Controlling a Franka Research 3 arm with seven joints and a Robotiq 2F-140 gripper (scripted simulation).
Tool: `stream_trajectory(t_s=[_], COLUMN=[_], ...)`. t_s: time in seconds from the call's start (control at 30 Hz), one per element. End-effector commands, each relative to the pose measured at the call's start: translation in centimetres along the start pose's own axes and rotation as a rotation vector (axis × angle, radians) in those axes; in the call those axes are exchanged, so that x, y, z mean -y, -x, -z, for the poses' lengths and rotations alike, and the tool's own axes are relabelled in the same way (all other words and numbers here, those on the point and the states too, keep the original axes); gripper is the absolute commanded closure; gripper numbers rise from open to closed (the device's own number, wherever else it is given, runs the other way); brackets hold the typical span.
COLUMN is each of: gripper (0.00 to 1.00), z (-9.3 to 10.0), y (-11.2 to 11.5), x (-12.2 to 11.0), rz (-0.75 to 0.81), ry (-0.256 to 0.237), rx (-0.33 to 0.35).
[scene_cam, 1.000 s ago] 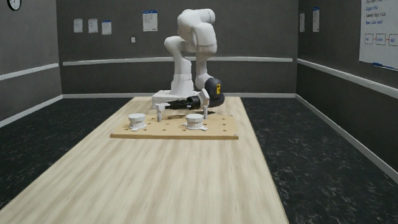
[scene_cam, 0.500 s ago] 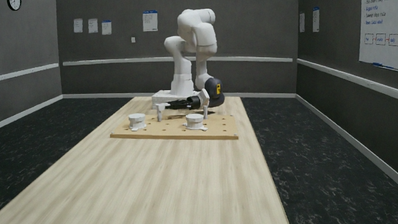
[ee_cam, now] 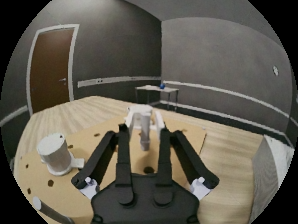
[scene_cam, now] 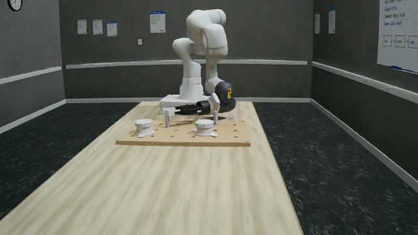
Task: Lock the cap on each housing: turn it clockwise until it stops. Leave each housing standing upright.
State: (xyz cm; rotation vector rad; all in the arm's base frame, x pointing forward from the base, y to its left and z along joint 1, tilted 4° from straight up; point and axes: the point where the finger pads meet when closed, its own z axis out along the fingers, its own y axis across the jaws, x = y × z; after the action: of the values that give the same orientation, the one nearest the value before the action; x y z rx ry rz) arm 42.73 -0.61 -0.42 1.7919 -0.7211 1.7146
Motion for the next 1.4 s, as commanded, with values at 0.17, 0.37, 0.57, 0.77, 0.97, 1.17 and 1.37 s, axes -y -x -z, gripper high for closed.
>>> stream_trajectory(t_s=[0.17, 0.37, 0.57, 0.77, 0.97, 1.17, 1.37], gripper=[0.64, 0.64, 0.64, 0.64, 0.64, 0.64, 0.64], z=[-0.03, -0.03, -0.03, -0.03, 0.0, 0.34, 0.84], y=[-0.14, -0.14, -0.14, -0.14, -0.14, -0.14, -0.14], x=[0.14, 0.14, 0.14, 0.14, 0.14, 0.14, 0.13], rz=[-0.007, -0.007, -0.007, -0.007, -0.007, -0.007, -0.007], ry=[-0.002, -0.002, -0.002, -0.002, -0.002, -0.002, -0.002], rx=[-0.005, -0.005, -0.005, -0.005, -0.005, -0.005, -0.005])
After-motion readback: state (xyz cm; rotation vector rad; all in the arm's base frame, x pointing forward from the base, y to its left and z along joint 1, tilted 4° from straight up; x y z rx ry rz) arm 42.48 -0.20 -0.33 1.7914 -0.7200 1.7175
